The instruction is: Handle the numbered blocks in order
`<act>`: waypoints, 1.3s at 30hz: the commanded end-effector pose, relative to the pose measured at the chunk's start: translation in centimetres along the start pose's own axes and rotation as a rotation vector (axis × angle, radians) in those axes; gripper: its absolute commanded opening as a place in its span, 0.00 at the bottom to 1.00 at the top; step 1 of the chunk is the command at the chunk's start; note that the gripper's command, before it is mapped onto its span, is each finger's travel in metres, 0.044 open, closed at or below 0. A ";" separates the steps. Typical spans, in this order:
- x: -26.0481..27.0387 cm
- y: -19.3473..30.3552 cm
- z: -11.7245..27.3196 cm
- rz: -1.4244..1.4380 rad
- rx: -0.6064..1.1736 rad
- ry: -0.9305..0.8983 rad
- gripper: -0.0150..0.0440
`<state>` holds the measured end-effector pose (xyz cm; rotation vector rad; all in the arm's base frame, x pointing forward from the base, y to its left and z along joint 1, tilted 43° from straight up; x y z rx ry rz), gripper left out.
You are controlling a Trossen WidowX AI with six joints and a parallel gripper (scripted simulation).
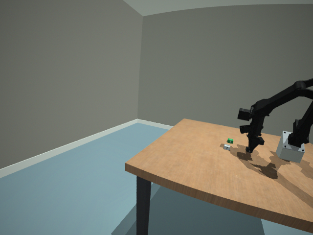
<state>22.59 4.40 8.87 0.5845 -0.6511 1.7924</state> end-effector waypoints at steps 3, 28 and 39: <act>0.1 -0.2 0.4 0.011 -0.010 0.001 0.46; 0.1 -0.2 -1.1 0.011 -0.010 0.000 0.46; 0.1 -0.2 -1.1 0.011 -0.010 0.000 0.59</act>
Point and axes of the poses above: the point midway between the two fingers, 35 mm back from their tips, its own z axis back along the fingers, its own x axis across the jaws, y = z × x, the point moved 10 cm from there along z, back along the fingers, and after that the axes turned 7 degrees about z, right-handed, at the moved point
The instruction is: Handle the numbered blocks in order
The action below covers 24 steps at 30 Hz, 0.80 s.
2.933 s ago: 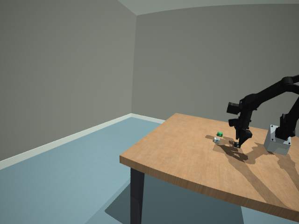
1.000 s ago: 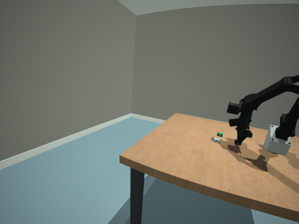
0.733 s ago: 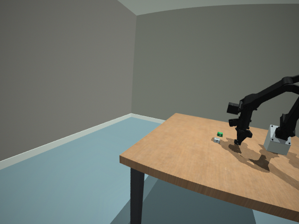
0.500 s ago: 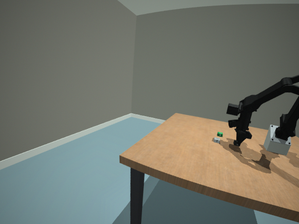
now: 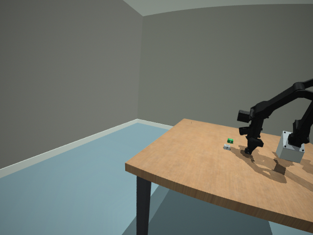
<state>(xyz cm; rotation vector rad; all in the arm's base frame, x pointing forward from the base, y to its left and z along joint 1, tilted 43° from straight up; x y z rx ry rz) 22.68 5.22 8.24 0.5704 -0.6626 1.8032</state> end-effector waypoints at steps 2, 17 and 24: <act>0.0 0.0 -0.1 -0.005 -0.001 -0.004 0.68; 0.0 0.0 3.6 -0.005 0.000 -0.003 0.93; -0.2 -0.3 5.9 -0.005 0.000 0.004 0.80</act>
Point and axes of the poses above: the point midway between the two fingers, 35 mm back from their tips, its own z axis back along the fingers, its own x axis across the jaws, y = z × x, the point moved 10 cm from there along z, back along the fingers, and after that the axes turned 7 degrees about z, right-handed, at the moved point
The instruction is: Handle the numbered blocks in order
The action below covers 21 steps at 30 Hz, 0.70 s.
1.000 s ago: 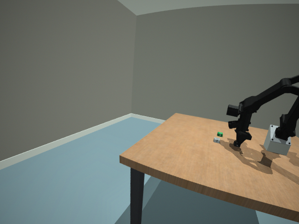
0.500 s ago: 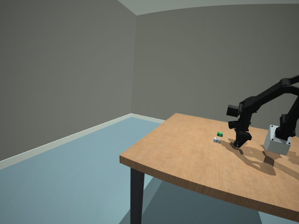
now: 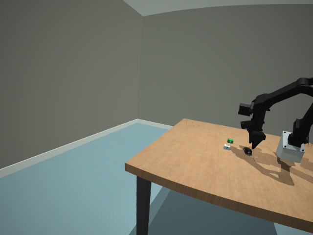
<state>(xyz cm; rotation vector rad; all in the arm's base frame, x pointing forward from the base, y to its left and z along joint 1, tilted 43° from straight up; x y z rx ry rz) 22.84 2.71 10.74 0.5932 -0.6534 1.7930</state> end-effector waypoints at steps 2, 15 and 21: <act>-0.1 -0.3 5.7 0.009 -0.012 0.017 0.71; 0.1 0.0 8.1 0.009 -0.011 0.012 0.46; 0.0 -0.7 8.3 0.009 -0.012 0.013 0.46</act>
Point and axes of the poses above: the point midway between the two fingers, 35 mm back from their tips, its own z axis back along the fingers, its own x axis across the jaws, y = z × x, the point moved 10 cm from there along z, back along the fingers, and after that the axes turned 7 degrees about z, right-handed, at the moved point
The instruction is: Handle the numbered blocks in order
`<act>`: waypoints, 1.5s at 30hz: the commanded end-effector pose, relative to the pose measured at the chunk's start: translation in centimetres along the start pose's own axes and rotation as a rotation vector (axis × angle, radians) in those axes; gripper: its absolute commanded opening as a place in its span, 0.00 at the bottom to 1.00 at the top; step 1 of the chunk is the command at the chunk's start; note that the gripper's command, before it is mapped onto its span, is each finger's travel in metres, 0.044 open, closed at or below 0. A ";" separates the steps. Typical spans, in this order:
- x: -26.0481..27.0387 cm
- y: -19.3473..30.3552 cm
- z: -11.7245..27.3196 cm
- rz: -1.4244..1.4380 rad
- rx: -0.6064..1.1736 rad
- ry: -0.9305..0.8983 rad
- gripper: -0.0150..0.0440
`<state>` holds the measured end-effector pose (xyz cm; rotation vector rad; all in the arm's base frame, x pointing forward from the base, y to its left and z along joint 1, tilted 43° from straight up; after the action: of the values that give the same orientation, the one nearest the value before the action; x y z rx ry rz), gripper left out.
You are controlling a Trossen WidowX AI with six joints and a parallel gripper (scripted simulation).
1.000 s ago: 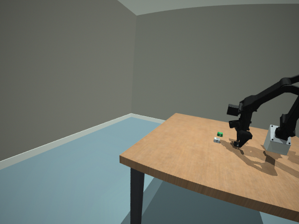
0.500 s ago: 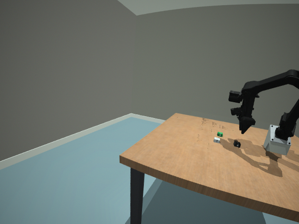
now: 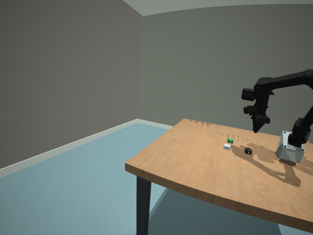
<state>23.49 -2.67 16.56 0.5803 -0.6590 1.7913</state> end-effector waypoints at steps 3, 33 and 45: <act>-0.4 -3.9 0.7 0.009 -0.003 0.009 0.46; -1.0 -12.1 -8.0 0.014 -0.009 0.004 0.93; -1.0 -12.2 -9.9 0.014 -0.009 0.003 0.93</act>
<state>34.88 6.07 11.24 0.5552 -0.6731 1.8094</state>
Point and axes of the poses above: the point midway between the two fingers, 35 mm back from their tips, its own z axis back along the fingers, its own x axis across the jaws, y = z × x, the point moved 10 cm from there along z, back along the fingers, and after that the axes turned 7 degrees about z, right-handed, at the moved point
